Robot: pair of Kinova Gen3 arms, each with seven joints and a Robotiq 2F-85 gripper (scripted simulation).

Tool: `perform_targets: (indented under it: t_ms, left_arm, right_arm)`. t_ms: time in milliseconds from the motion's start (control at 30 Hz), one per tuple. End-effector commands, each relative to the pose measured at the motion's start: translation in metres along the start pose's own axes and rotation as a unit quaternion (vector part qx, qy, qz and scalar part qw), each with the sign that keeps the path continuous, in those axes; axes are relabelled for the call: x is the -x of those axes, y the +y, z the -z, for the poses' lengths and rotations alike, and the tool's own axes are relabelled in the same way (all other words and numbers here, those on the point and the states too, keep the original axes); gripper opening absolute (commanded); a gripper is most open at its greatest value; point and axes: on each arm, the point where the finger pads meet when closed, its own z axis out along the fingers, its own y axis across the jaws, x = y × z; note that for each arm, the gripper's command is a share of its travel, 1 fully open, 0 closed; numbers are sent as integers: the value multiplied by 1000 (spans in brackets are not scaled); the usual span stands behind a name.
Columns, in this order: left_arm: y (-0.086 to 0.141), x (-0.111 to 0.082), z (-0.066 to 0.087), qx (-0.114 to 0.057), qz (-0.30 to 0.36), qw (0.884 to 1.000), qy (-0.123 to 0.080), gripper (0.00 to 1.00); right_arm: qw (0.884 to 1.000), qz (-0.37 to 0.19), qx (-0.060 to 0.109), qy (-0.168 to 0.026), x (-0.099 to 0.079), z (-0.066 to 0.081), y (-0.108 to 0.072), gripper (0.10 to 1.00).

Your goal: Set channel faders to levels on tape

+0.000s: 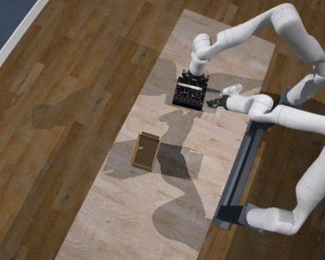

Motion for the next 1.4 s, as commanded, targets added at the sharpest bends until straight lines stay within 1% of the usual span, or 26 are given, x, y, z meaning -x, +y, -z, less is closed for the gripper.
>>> perform_targets:
  t_ms: [0, 967, 1367]
  left_arm:
    - [0, -1, 1, 0, 0, 1000, 1, 1000]
    - [0, -1, 1, 0, 0, 1000, 1, 1000]
    - [0, -1, 1, 0, 0, 1000, 1, 1000]
  right_arm:
    - [1000, 0, -1, 0, 0, 1, -1, 99]
    - [1000, 0, -1, 0, 0, 0, -1, 99]
    - [1000, 0, -1, 0, 0, -7, -1, 99]
